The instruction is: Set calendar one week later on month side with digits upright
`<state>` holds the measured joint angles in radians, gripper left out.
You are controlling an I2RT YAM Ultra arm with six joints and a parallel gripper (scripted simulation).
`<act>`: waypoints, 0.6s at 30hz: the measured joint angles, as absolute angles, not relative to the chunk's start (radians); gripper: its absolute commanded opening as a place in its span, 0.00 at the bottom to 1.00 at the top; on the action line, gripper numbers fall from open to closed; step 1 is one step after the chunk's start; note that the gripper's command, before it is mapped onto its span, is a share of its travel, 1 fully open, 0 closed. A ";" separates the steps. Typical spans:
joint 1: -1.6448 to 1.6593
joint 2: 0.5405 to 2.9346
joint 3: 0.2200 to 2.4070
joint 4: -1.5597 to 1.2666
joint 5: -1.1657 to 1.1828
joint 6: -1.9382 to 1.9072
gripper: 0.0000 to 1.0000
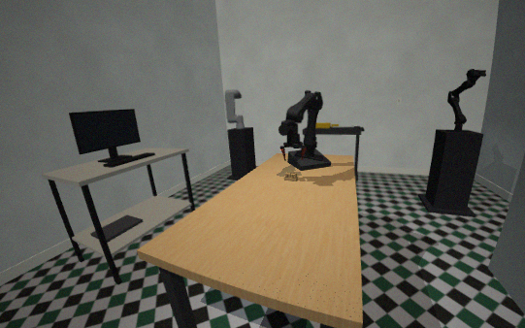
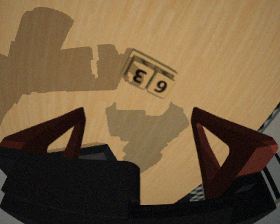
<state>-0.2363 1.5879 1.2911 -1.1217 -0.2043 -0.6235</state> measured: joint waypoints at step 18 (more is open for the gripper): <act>-0.229 1.595 1.256 -1.075 -0.203 -1.221 1.00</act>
